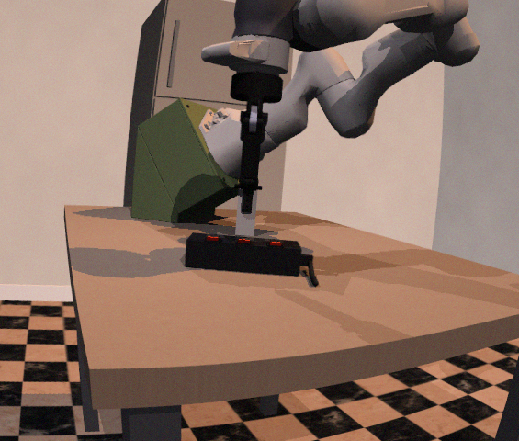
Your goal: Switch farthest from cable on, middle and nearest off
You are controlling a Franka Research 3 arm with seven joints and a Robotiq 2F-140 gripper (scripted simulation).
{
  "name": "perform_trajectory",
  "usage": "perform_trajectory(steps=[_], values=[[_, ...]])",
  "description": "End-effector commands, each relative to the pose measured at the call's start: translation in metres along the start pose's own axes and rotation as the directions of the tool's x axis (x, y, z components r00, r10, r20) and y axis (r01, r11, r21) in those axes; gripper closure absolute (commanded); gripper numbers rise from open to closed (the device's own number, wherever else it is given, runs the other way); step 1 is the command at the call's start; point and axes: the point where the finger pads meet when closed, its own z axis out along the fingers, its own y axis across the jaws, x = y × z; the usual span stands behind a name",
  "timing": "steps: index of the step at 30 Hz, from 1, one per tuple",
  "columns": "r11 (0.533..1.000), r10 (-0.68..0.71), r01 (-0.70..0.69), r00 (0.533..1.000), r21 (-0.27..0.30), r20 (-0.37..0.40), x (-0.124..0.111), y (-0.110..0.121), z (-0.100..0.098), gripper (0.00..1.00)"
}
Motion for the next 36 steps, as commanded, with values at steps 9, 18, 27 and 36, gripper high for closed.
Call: perform_trajectory(steps=[9,18,27,36], values=[[1.0,-0.001,0.001,1.0,0.001,-0.001,0.001,0.0,0.003,1.0],[1.0,-0.001,0.001,1.0,0.001,-0.001,0.001,0.0,0.007,1.0],[1.0,-0.001,0.001,1.0,0.001,-0.001,0.001,0.0,0.011,1.0],[1.0,-0.001,0.001,1.0,0.001,-0.001,0.001,0.0,0.012,1.0]])
